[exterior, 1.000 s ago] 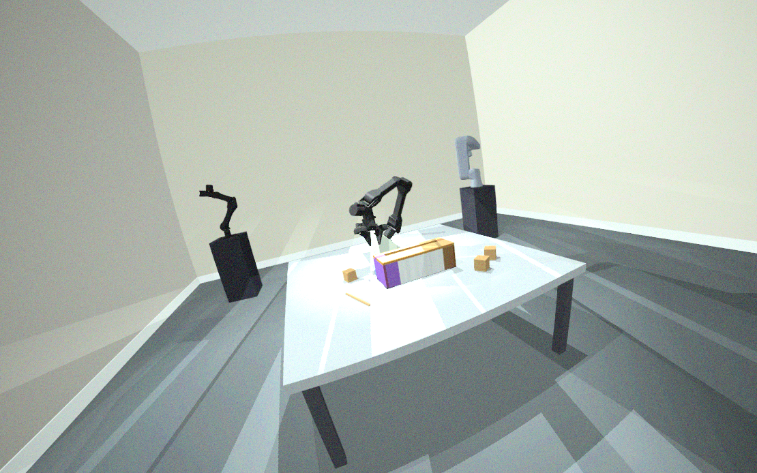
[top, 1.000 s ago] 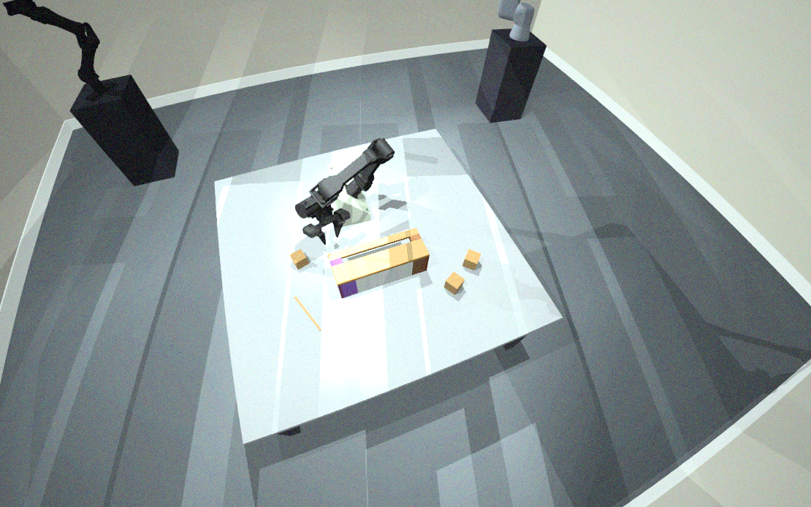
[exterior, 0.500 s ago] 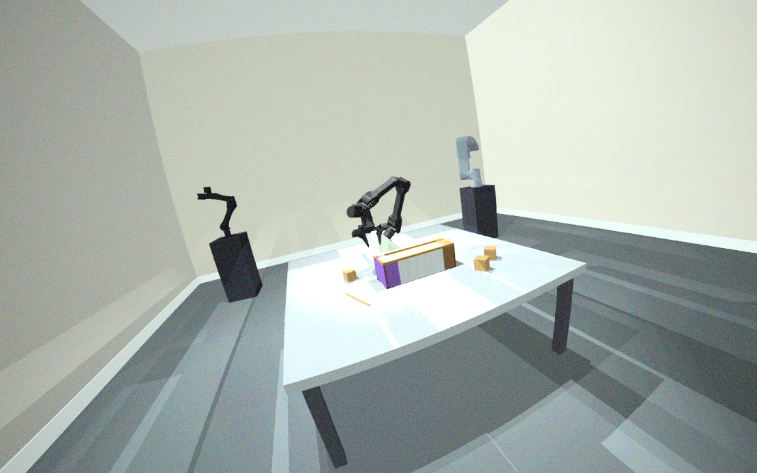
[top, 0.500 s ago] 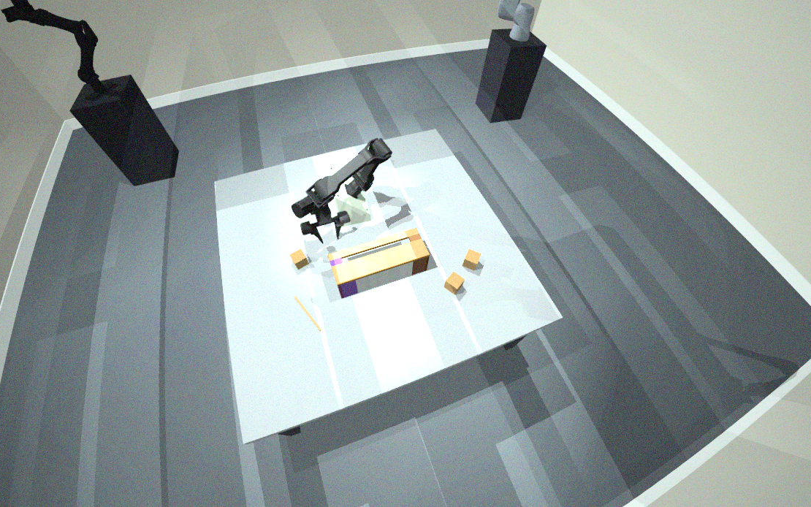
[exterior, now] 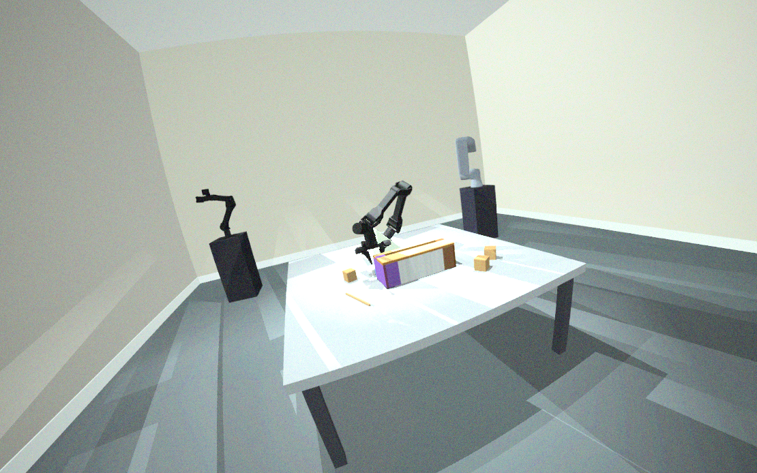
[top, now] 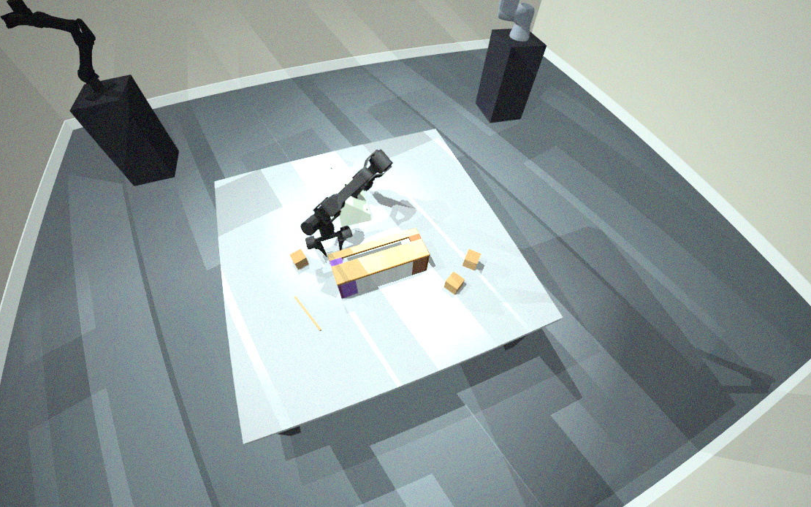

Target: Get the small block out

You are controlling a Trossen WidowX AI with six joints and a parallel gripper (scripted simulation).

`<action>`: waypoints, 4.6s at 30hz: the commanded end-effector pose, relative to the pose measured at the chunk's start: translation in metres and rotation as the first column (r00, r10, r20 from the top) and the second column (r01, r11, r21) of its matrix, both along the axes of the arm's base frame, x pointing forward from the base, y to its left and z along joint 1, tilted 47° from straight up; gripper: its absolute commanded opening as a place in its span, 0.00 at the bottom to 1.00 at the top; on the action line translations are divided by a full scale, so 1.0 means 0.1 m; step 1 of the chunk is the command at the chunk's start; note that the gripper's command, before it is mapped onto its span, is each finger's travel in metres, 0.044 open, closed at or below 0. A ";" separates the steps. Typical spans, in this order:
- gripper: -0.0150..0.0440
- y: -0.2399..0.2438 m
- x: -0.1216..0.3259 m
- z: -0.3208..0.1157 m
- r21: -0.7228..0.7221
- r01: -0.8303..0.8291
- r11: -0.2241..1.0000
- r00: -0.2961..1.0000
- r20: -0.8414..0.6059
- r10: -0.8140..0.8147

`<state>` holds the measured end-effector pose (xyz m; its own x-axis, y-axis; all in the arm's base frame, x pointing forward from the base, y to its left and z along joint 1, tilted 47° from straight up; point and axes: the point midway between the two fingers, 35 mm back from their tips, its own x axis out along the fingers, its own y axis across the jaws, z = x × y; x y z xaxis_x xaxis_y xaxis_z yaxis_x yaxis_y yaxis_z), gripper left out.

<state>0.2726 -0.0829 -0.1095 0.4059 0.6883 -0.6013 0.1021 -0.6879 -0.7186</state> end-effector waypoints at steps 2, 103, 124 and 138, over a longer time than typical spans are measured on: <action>0.74 0.06 0.00 -0.05 0.007 0.008 1.000 1.000 0.002 -0.008; 0.25 -0.55 -0.39 0.83 -0.078 0.420 0.904 0.850 -0.316 -0.422; 0.25 -0.55 -0.39 0.83 -0.078 0.420 0.904 0.850 -0.316 -0.422; 0.25 -0.55 -0.39 0.83 -0.078 0.420 0.904 0.850 -0.316 -0.422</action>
